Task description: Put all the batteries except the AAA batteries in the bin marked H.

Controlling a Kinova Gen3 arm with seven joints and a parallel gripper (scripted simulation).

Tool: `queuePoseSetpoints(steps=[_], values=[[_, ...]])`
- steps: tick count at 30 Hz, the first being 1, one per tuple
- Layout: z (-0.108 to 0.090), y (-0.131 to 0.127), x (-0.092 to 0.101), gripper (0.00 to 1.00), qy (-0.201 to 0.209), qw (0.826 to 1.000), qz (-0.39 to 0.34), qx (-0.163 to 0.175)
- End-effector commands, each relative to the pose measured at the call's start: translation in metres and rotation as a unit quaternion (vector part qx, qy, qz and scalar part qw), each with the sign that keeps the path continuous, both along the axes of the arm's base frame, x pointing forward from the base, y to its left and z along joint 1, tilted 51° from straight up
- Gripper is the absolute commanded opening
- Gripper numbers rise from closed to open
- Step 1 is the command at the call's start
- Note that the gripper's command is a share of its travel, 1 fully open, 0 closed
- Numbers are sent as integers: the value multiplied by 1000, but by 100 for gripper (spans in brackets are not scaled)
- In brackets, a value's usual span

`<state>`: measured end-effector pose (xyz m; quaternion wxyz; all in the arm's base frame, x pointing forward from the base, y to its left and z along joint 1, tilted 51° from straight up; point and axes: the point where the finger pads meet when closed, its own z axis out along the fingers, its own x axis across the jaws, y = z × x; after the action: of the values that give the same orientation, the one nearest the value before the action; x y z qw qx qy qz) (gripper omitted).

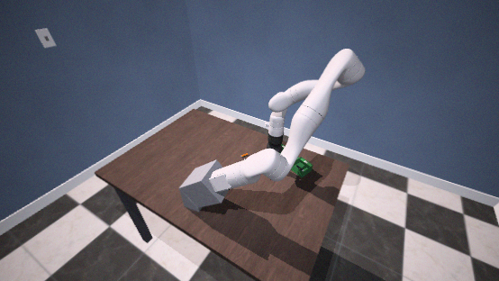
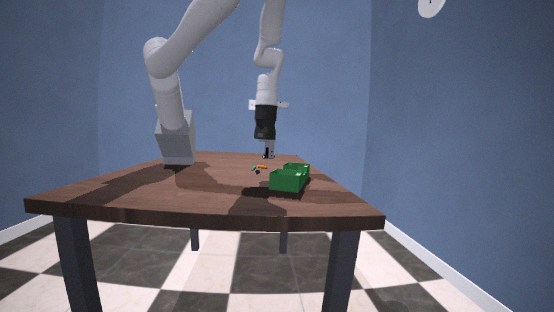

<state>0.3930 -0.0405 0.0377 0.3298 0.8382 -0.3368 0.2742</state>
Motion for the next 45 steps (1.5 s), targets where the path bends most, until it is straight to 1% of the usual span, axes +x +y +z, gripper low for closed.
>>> queuePoseSetpoints(steps=[1,4,6,17,18,21,24,27,30,35,36,38,39,45], values=[[1,6,1,31,1,1000,7,3],[2,5,1,31,1,1000,6,3],[14,-8,5,31,1,1000,6,-3],[64,-44,24,31,-1,1000,1,-1],[67,-47,25,31,-1,1000,1,-1],[66,-46,25,31,-1,1000,1,2],[80,-54,29,31,55,997,50,-16],[94,-65,33,31,108,989,95,-33],[108,-75,38,31,138,982,124,-46],[129,-92,46,31,182,967,166,-63],[131,-93,46,31,190,964,172,-64],[131,-93,46,31,190,964,172,-64],[131,-93,46,31,212,957,184,-67],[130,-93,47,31,213,957,185,-66]])
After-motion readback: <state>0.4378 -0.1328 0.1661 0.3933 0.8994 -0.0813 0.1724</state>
